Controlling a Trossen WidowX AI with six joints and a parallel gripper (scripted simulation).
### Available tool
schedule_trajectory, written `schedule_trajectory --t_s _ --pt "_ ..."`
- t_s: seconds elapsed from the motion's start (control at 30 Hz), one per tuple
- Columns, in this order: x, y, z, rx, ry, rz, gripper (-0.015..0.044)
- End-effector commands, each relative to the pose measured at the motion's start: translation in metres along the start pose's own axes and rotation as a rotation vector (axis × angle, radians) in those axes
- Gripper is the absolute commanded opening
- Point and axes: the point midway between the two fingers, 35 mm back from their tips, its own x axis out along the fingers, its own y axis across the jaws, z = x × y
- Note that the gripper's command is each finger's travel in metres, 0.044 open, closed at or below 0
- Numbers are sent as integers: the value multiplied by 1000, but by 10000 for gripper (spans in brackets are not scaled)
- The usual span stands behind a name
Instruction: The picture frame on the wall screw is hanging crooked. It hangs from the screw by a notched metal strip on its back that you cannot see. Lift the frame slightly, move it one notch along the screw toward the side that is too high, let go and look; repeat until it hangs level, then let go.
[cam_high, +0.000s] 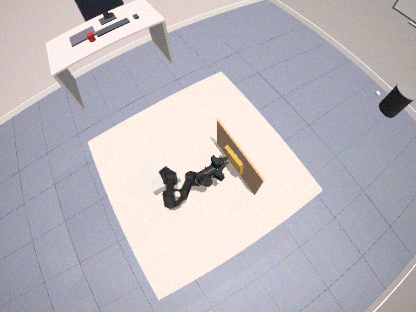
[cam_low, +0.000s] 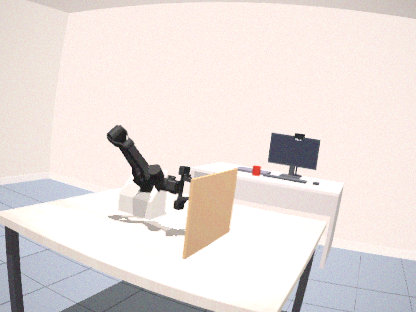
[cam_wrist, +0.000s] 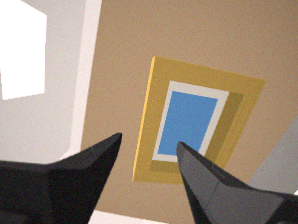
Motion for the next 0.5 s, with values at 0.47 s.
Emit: schedule_trajectory --t_s 0.47 --pt "27 -1 2 7 -3 -3 260"
